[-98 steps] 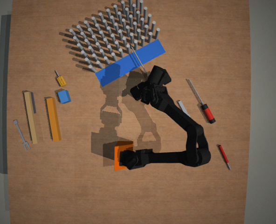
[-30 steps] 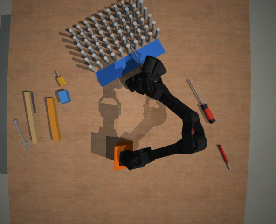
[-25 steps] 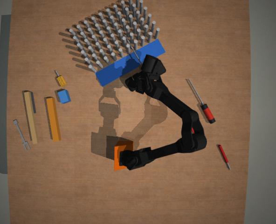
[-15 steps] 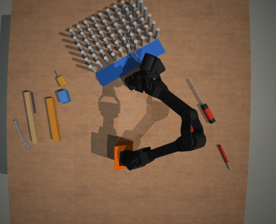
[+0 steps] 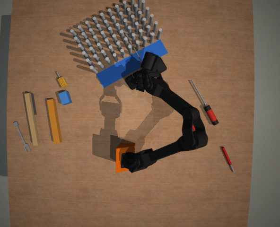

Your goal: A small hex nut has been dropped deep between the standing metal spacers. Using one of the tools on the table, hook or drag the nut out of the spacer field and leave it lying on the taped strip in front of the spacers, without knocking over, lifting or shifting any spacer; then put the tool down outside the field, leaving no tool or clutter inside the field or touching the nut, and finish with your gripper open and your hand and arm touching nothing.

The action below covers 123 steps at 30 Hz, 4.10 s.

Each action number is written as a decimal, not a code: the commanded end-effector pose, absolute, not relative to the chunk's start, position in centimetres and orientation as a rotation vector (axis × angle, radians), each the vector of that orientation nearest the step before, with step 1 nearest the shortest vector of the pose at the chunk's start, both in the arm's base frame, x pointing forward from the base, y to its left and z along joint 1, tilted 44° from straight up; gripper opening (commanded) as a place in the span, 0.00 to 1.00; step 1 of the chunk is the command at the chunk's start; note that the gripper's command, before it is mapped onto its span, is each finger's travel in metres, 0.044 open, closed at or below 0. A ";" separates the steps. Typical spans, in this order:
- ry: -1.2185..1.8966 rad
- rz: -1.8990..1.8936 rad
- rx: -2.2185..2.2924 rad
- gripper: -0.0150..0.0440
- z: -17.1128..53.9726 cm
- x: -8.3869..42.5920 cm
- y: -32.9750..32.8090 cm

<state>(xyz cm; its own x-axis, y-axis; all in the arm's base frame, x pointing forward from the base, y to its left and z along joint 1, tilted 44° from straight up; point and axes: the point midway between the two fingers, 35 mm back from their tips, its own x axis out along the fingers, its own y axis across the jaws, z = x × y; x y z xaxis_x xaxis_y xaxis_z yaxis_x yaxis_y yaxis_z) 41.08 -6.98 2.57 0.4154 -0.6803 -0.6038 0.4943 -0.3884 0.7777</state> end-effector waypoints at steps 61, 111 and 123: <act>-0.172 -1.264 1.516 0.25 0.5 43.6 -6.4; -0.172 -1.265 1.514 0.25 0.8 41.7 -7.8; -0.172 -1.266 1.514 0.25 1.0 41.1 -8.1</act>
<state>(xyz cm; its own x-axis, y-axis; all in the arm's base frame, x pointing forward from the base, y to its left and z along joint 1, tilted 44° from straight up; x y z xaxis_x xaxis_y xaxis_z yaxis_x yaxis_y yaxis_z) 41.38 -7.99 0.80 0.4175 -0.6785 -0.6045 0.4905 -0.3917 0.7784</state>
